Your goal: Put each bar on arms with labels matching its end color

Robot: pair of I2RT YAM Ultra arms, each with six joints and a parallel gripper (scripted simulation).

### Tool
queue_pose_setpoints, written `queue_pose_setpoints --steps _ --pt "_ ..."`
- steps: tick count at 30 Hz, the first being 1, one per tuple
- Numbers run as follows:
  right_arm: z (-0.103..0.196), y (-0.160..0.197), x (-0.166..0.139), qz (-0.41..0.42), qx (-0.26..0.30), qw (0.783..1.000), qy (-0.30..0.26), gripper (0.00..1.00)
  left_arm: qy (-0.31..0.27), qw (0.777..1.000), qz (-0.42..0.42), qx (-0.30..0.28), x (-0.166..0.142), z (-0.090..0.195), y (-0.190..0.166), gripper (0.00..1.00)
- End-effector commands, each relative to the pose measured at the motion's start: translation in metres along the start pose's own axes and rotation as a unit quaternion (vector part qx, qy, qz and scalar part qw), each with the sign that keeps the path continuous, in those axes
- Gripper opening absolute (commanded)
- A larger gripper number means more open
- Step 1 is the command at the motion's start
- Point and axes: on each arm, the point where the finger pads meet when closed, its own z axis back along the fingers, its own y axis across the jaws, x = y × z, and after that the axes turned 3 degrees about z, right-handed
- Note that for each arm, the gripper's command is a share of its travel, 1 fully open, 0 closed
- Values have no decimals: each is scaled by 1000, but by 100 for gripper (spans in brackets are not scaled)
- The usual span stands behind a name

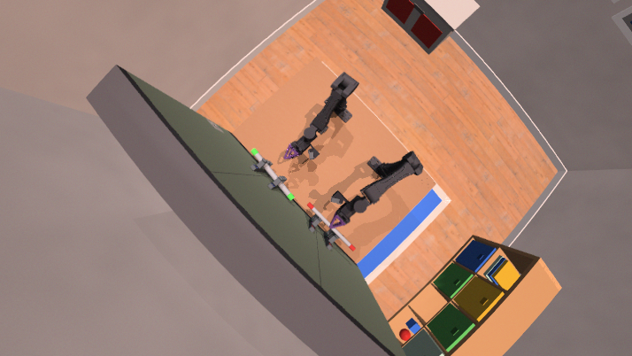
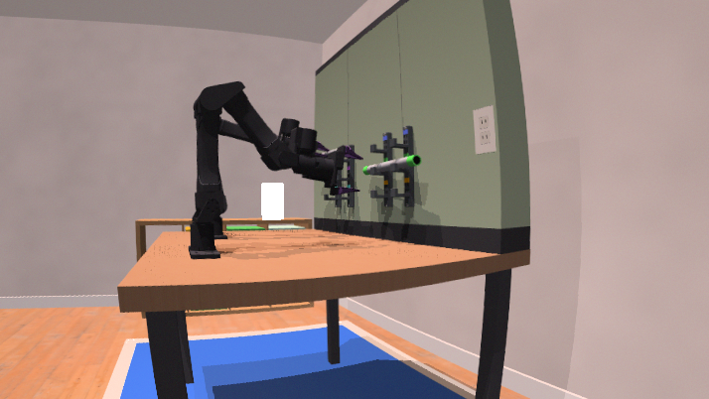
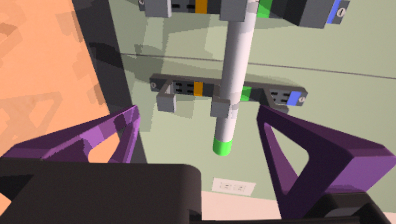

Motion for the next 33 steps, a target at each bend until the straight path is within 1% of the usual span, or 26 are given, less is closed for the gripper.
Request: queue_pose_setpoints --steps 1,12,33 --pt "6 -16 0 -10 -19 1000 1 100 -8 996 12 84 5 2 58 0" --pt "6 -16 0 -10 -19 1000 1 100 -8 996 12 84 5 -6 67 0" --pt "6 -15 -1 -9 -16 1000 2 100 -7 997 12 82 5 -20 71 0"
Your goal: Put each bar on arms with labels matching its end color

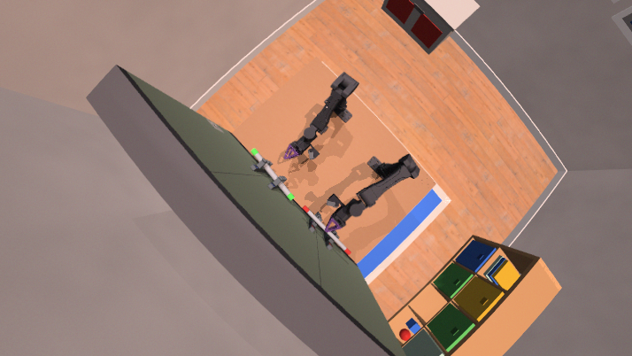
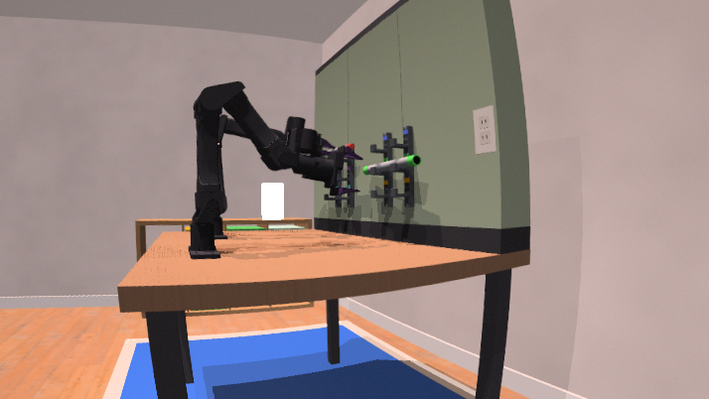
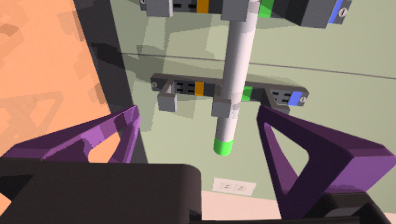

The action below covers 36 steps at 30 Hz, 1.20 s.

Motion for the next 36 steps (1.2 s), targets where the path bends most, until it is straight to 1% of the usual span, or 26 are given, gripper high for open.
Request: queue_pose_setpoints --steps 1,13,36 --pt "6 -16 0 -9 -19 1000 2 100 -3 997 11 75 0 2 56 0" --pt "6 -16 0 -9 -19 1000 2 100 -3 997 11 75 0 -8 56 0" --pt "6 -15 -1 -9 -16 1000 2 100 -2 997 11 74 -10 -11 58 0"
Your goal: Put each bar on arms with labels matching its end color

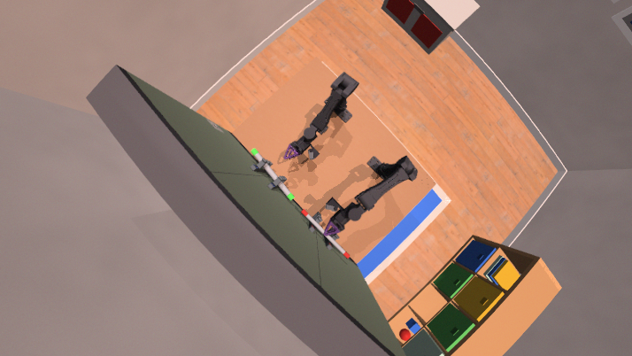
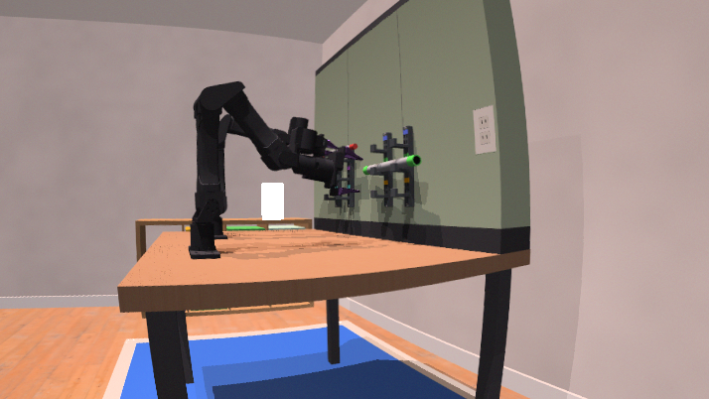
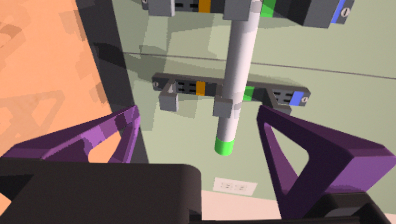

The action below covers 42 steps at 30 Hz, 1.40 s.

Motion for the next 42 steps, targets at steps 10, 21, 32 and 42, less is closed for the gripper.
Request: queue_pose_setpoints --steps 10,21,32,42 --pt "6 -17 0 -10 -19 1000 1 100 -3 997 8 74 0 6 52 0" --pt "6 -16 -1 -9 -18 1000 2 100 -3 997 8 74 0 6 50 0" --pt "6 -15 -1 -9 -17 1000 2 100 -3 997 8 74 1 7 48 0" --pt "6 -15 -1 -9 -17 1000 2 100 -3 997 8 74 1 8 46 0"
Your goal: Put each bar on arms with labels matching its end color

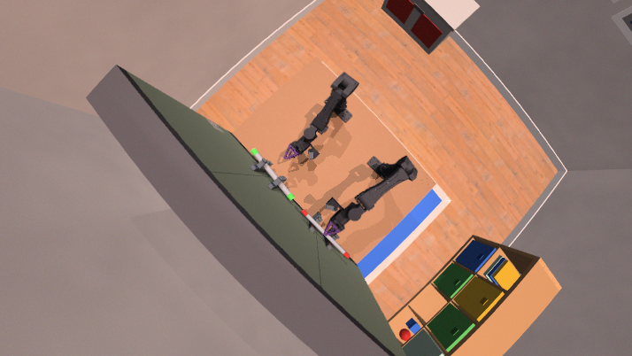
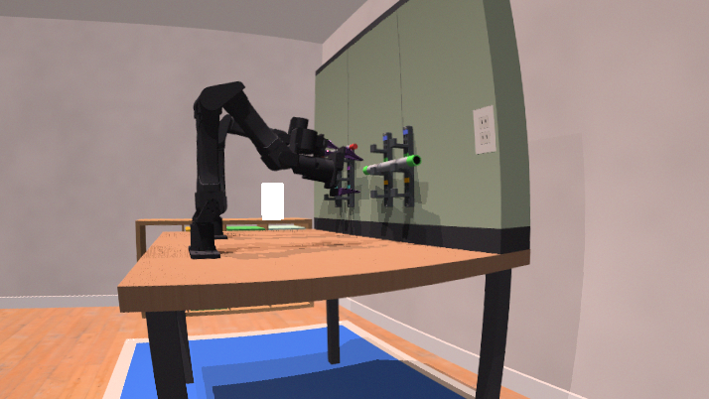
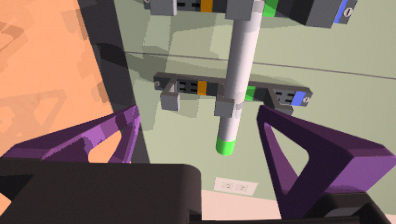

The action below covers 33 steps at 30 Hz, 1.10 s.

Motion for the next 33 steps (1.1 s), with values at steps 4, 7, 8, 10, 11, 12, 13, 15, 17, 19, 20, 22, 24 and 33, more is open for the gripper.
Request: queue_pose_setpoints --steps 4,7,8,10,11,12,13,15,17,19,20,22,24,33 --pt "6 -17 0 -10 -20 1000 1 100 -2 997 8 74 1 8 46 0" --pt "6 -16 0 -9 -18 1000 2 100 -2 997 8 74 1 8 46 0" --pt "6 -16 0 -9 -18 1000 2 100 -2 997 8 74 2 8 45 0" --pt "6 -16 0 -9 -18 1000 2 100 -2 997 8 74 2 9 45 0" --pt "6 -16 0 -9 -18 1000 2 100 -2 997 8 74 2 9 45 0" --pt "6 -16 0 -9 -18 1000 2 100 -2 997 8 74 2 9 45 0" --pt "6 -16 0 -9 -18 1000 2 100 -2 997 8 74 2 9 44 0" --pt "6 -16 0 -9 -18 1000 2 100 -2 997 8 74 2 9 44 0" --pt "6 -16 0 -9 -18 1000 2 100 -2 997 8 74 2 9 44 0" --pt "6 -16 0 -9 -18 1000 2 100 -2 997 8 74 2 9 43 0" --pt "6 -16 0 -9 -18 1000 2 100 -2 997 8 74 2 9 43 0" --pt "6 -16 0 -9 -18 1000 2 100 -2 997 8 74 2 9 43 0" --pt "6 -16 -1 -9 -17 1000 2 100 -2 997 8 74 3 10 44 0" --pt "6 -16 -1 -9 -17 1000 2 100 -2 997 8 74 4 11 49 0"
